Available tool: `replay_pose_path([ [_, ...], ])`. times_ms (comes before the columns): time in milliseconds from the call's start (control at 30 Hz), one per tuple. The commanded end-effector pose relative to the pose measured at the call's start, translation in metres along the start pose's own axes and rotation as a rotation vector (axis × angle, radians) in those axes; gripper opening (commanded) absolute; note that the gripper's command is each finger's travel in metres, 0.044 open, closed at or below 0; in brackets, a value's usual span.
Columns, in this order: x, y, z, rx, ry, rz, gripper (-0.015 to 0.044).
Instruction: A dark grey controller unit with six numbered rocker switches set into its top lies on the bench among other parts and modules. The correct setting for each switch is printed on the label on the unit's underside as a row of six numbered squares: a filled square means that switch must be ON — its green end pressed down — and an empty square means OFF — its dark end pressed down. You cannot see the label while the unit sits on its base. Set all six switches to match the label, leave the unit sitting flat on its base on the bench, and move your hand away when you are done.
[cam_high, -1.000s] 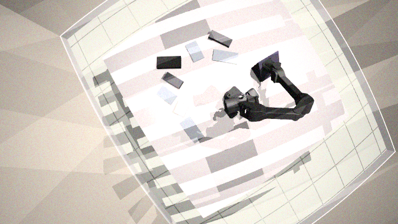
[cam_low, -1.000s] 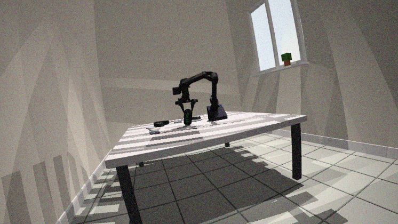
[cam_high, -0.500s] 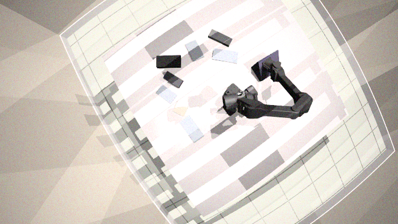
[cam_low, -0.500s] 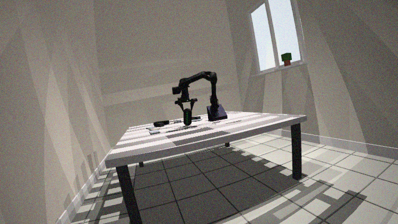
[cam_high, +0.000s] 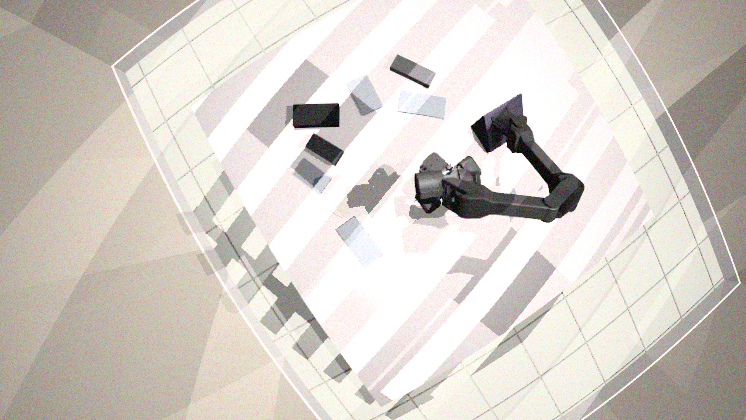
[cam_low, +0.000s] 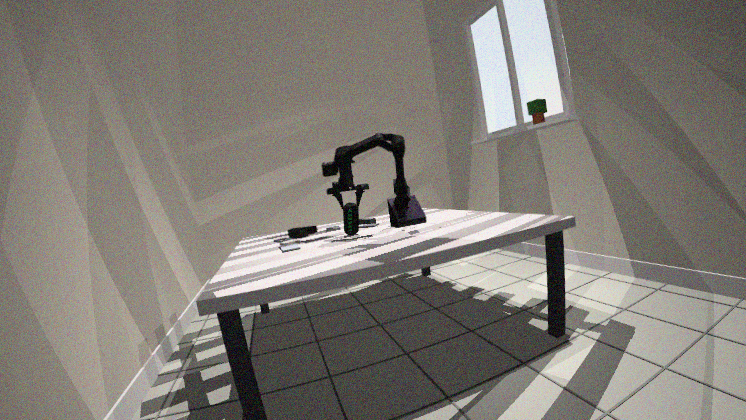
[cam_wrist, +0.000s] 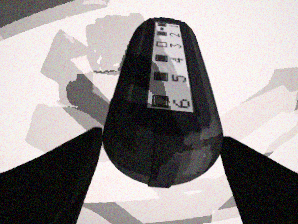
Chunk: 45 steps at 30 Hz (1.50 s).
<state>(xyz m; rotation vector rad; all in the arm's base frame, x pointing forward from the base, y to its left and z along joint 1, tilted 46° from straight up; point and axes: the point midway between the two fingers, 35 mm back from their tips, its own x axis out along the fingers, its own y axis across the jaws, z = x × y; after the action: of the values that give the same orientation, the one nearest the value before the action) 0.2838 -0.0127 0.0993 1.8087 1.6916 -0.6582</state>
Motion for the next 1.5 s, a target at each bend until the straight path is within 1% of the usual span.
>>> replay_pose_path([
  [0, 0.000, 0.000, 0.007, -0.001, -0.006, -0.008, 0.0338],
  [1467, -0.003, 0.000, 0.039, -0.002, -0.008, -0.007, 0.0338],
])
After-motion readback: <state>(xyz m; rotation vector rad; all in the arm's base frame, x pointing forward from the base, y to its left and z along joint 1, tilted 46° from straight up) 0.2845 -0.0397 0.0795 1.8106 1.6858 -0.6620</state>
